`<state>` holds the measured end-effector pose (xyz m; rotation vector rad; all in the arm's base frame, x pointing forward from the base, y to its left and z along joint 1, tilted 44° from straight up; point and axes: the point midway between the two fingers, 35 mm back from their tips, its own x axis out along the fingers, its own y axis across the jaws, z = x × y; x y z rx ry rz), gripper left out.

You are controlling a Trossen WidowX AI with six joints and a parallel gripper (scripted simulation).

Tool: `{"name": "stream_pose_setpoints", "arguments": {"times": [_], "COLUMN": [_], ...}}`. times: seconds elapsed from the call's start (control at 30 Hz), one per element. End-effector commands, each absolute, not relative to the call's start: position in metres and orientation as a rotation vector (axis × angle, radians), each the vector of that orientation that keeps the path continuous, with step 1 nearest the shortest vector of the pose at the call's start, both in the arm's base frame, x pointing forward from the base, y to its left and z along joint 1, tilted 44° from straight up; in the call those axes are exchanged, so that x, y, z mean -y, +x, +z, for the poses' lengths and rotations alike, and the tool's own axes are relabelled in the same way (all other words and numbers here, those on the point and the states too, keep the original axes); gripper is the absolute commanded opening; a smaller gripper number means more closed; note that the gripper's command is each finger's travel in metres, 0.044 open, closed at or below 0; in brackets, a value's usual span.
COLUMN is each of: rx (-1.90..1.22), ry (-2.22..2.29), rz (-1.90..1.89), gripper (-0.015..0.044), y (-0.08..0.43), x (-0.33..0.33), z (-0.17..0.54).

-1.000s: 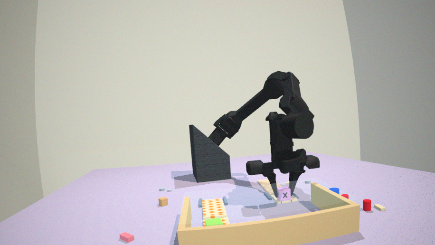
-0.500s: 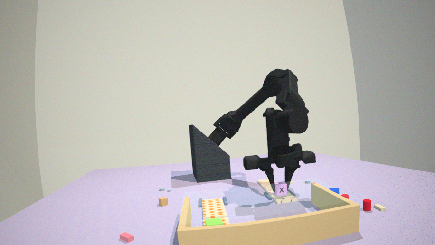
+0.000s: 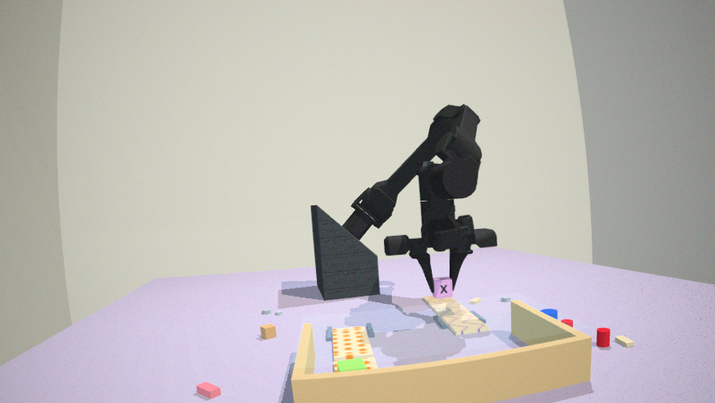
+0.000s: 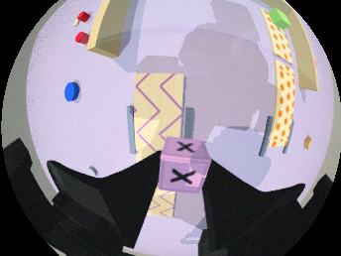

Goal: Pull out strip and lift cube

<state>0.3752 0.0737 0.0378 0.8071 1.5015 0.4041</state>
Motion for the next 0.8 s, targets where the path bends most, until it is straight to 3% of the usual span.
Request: {"name": "stream_pose_setpoints", "arguments": {"times": [0.0, 0.77], "rx": [-1.505, -1.509], "ry": [0.805, 0.805], "rz": [0.411, 0.408], "gripper": [0.0, 0.0], "y": [0.364, 0.299], "x": [-0.073, -0.056], "z": [0.036, 0.032]}}
